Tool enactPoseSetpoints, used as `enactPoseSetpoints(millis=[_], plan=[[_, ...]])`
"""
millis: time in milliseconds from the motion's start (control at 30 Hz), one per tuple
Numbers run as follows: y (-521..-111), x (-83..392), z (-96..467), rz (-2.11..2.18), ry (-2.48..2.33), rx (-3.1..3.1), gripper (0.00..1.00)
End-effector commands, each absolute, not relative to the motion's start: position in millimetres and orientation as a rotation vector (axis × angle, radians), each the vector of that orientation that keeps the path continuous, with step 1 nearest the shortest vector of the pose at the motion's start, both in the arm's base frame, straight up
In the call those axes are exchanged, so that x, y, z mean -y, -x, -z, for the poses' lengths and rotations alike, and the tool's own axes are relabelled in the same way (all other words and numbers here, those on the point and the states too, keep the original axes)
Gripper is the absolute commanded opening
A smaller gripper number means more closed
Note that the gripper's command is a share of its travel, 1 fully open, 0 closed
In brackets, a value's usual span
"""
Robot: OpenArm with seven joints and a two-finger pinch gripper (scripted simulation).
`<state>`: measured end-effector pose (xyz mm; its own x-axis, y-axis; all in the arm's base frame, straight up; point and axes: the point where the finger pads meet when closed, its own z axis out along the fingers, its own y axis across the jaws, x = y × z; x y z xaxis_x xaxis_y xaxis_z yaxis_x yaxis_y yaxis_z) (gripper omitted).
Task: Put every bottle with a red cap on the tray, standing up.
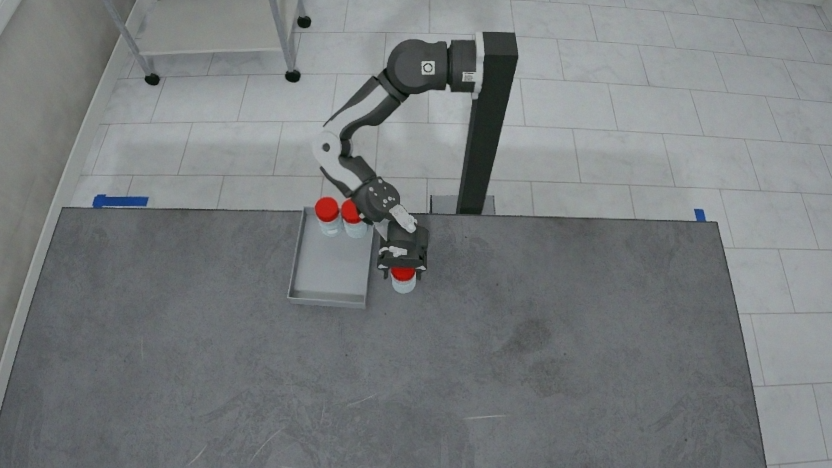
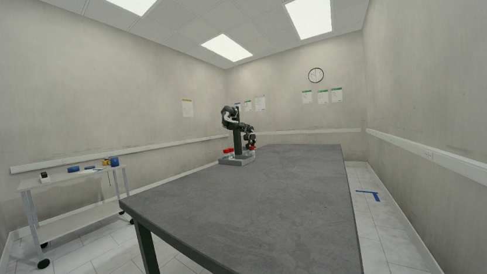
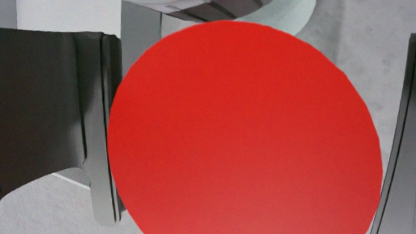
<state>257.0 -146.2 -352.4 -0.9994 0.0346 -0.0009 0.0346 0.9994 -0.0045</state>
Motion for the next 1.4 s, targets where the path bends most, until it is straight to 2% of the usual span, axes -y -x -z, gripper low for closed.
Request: enactPoseSetpoints(millis=[0,367,400,1367], plan=[[-258.0,144.8,352.3,-0.004,-0.047,-3.137,0.42],[-258.6,144.3,353.6,-0.009,-0.043,-3.136,0.42],[-259.0,145.1,353.1,-0.004,-0.050,-3.133,0.00],[-259.0,144.9,353.1,-0.005,-0.050,-3.134,0.00]])
